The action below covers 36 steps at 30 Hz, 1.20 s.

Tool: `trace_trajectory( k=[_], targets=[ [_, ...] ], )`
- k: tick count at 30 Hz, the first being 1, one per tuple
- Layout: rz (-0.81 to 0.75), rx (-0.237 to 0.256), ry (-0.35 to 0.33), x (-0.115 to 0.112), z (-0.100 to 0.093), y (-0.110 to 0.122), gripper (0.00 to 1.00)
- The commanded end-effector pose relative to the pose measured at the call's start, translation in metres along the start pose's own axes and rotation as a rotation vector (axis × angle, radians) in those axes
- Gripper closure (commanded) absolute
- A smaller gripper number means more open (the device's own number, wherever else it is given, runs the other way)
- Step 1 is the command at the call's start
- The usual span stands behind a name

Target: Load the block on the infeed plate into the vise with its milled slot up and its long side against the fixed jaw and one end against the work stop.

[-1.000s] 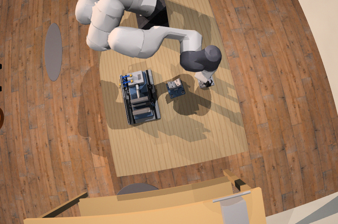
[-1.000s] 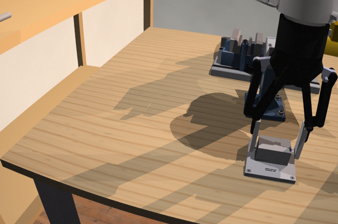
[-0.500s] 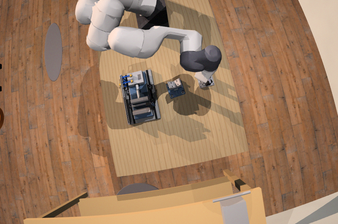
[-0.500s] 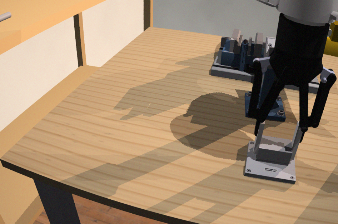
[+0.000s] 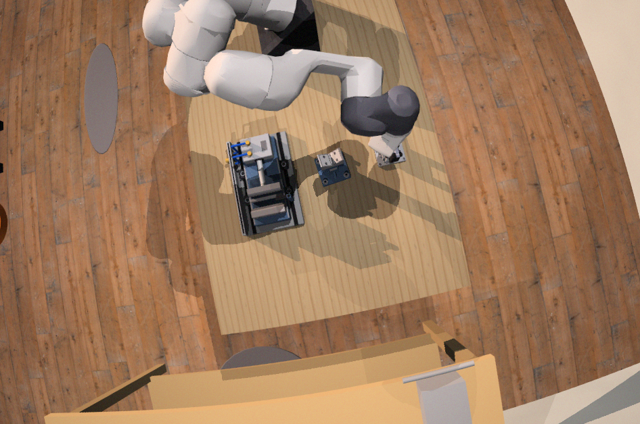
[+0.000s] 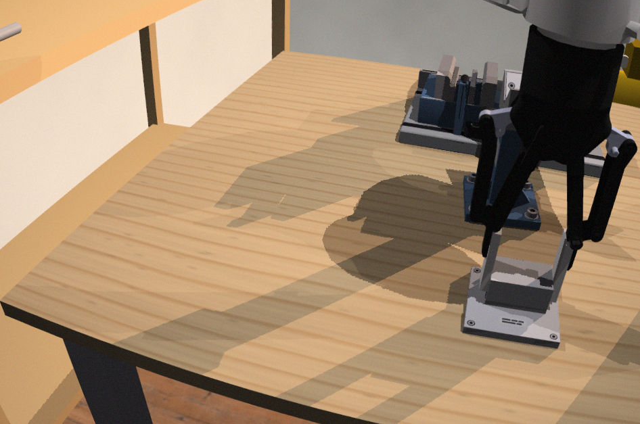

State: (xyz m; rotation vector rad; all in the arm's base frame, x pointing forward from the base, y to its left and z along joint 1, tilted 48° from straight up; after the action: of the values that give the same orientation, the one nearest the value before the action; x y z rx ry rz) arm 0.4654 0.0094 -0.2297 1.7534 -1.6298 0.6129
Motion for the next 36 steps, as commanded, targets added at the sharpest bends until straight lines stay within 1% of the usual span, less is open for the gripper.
trace_trajectory(
  k=[1,14,25,36],
  targets=[
    [0.006,0.002,0.000,0.000,0.001,-0.001,1.00],
    [0.006,0.002,0.000,0.000,0.000,-0.001,1.00],
    [0.006,0.002,0.000,0.000,-0.005,-0.001,1.00],
    [0.006,0.002,0.000,0.000,-0.025,-0.001,1.00]
  ],
)
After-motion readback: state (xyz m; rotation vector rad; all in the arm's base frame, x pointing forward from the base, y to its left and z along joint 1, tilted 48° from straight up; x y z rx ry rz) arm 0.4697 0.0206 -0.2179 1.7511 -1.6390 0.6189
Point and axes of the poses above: the point where the finger pads meet when closed, its own z axis out along the fingers, its own y axis across the jaws, x = y × z, the point moved 5 cm from there along -z, back along the fingers, and after that the axes turned 11 degrees about -z, right-handed, at the moved point
